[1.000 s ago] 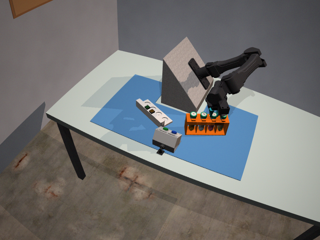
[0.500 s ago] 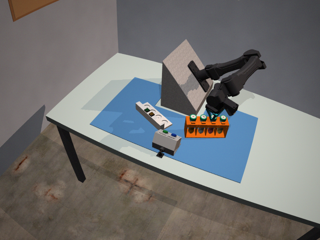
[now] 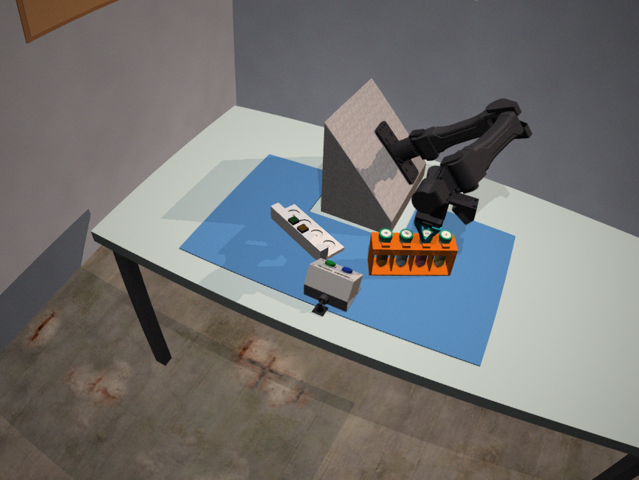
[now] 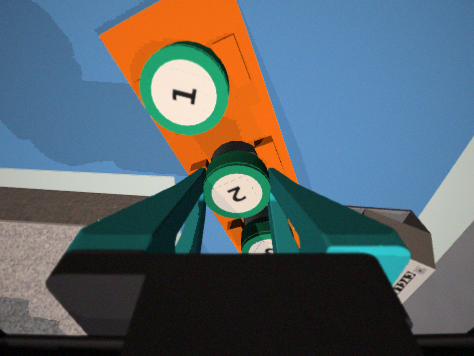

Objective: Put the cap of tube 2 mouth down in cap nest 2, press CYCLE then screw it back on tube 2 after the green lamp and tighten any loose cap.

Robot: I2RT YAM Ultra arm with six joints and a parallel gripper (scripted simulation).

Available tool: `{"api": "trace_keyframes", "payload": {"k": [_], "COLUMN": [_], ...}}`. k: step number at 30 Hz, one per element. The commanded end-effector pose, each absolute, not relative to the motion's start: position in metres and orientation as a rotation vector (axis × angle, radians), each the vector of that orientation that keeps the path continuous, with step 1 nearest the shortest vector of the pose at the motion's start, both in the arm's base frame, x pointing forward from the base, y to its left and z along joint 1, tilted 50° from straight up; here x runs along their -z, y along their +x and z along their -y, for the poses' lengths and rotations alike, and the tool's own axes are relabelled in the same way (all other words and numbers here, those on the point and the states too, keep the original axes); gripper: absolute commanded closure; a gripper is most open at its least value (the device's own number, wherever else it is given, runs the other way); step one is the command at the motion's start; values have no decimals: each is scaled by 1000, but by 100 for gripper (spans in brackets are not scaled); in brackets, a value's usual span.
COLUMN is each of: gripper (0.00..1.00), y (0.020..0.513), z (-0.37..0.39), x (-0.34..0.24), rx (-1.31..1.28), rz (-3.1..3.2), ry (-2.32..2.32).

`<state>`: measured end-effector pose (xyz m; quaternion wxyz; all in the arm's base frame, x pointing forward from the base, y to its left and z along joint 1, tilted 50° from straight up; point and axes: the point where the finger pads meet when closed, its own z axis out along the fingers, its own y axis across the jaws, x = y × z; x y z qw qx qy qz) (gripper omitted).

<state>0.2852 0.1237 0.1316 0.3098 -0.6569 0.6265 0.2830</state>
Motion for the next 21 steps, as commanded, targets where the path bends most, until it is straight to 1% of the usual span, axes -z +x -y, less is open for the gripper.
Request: {"api": "trace_keyframes", "payload": {"k": [1, 2, 3, 13, 16, 20, 21], "gripper": [100, 100, 51, 51, 51, 51, 51], "y": [289, 289, 289, 289, 289, 289, 289], "z": [-122, -122, -122, -122, -122, -122, -122], "x": [-133, -133, -133, -133, -133, -133, -133], "rx": [-707, -707, -707, -707, -746, -894, -894], "rz": [-1605, -1605, -1605, -1605, -1687, -1997, -1997], "ry": [-1764, -1764, -1764, -1764, -1705, -1438, -1438]}}
